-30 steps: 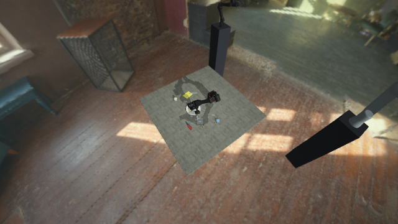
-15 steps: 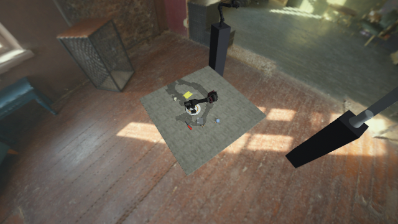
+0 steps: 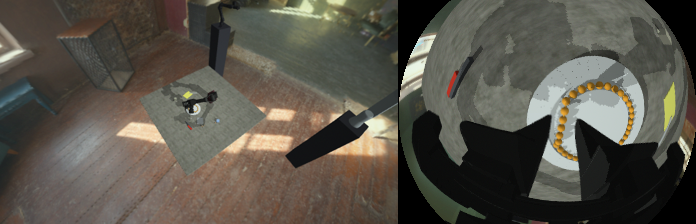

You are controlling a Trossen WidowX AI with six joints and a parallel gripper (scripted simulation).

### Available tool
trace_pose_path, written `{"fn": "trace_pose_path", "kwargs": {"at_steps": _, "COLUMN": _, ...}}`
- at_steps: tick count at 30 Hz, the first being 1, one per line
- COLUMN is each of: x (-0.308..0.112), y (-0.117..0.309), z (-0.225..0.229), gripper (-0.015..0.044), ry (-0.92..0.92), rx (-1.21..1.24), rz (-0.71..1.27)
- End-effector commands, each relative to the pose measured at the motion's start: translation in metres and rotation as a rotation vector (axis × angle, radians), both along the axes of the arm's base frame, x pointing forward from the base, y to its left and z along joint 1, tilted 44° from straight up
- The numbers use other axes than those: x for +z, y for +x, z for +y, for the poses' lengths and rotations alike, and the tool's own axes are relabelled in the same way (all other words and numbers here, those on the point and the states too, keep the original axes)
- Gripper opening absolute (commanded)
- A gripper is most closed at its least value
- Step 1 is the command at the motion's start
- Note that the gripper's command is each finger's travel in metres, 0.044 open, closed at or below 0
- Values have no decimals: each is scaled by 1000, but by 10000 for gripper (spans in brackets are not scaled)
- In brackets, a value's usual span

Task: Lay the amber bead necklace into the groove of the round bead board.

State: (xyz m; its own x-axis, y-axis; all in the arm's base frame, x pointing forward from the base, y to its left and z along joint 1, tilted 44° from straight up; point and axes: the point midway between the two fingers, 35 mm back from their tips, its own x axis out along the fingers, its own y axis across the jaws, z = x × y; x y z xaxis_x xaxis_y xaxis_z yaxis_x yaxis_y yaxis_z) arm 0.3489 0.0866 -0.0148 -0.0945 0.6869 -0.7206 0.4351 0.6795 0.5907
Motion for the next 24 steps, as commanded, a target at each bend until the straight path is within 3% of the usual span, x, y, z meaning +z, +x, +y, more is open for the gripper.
{"fn": "trace_pose_path", "kwargs": {"at_steps": 1, "x": 1, "y": 1, "z": -1, "gripper": 120, "ry": 0, "rx": -3, "rz": -3}}
{"fn": "trace_pose_path", "kwargs": {"at_steps": 24, "x": -22, "y": -4, "z": 18, "gripper": 120, "ry": 0, "rx": -6, "rz": 11}}
